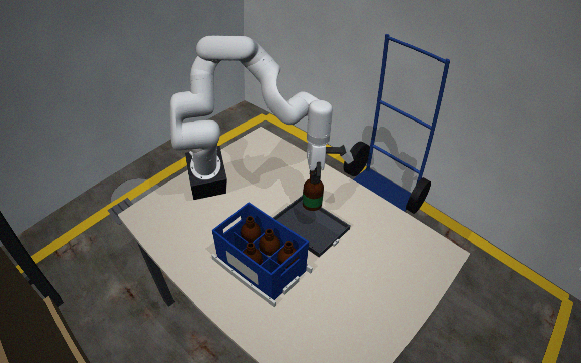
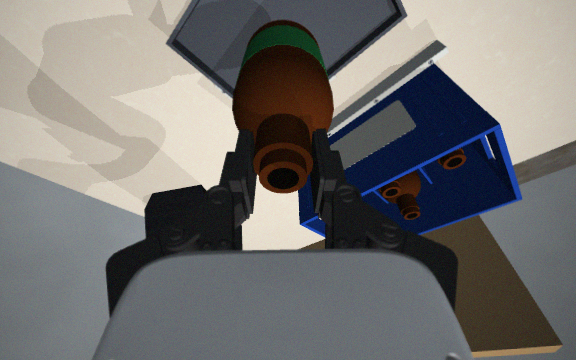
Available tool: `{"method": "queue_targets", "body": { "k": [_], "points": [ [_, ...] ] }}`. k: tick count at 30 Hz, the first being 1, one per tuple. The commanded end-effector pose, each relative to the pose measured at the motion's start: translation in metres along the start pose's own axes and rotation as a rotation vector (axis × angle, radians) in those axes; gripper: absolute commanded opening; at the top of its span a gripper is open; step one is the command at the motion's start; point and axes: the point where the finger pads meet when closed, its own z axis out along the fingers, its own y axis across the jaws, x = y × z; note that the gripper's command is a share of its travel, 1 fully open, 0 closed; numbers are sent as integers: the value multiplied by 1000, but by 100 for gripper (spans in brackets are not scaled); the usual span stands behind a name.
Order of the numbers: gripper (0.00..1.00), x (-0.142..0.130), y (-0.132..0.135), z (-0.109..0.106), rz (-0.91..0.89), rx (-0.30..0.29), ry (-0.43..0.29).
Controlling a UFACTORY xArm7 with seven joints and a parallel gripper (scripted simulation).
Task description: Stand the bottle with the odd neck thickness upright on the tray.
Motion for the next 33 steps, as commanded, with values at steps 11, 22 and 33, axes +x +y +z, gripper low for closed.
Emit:
{"method": "queue_targets", "body": {
  "k": [11, 22, 33],
  "points": [
    [0, 3, 0, 38, -1, -1, 5],
    [0, 3, 0, 63, -1, -1, 5],
    [0, 3, 0, 83, -1, -1, 5]
  ]
}}
